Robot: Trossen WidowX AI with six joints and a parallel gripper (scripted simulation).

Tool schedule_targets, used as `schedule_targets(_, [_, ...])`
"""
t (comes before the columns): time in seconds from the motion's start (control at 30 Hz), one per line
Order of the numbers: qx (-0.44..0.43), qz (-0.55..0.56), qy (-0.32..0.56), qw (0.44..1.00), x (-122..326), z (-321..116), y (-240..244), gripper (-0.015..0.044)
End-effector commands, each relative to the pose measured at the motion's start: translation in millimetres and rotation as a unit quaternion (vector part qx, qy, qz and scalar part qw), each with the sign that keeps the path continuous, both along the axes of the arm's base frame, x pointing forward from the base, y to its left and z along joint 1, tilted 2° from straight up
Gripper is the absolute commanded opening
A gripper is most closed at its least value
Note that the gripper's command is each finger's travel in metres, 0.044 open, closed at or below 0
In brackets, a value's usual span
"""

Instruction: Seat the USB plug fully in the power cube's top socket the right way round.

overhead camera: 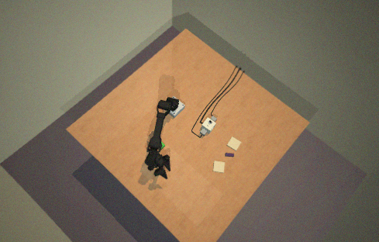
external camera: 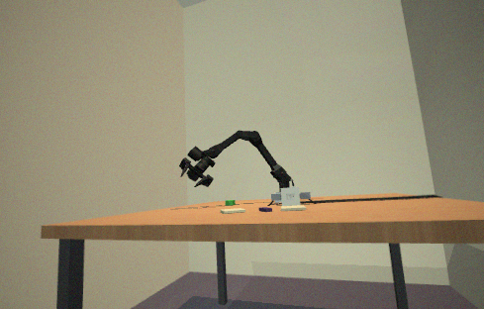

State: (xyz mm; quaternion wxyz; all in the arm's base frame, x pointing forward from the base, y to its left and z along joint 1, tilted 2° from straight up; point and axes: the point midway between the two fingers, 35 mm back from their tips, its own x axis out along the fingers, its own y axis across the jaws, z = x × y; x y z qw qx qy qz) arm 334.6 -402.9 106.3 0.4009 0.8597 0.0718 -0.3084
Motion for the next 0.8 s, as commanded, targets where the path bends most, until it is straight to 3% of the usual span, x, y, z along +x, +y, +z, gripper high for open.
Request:
schedule_targets(0.0, [-0.003,0.004,0.002,1.0,1,0,2,0.0426])
schedule_targets(0.17, [-0.095,0.135,0.05,0.985,37,-1,57,0.044])
schedule_targets(0.3, [-0.214,0.307,0.097,0.922,66,-4,124,0.044])
schedule_targets(0.57, [-0.382,0.567,0.125,0.719,85,-5,234,0.044])
schedule_targets(0.77, [-0.466,0.714,0.107,0.512,78,-5,305,0.044])
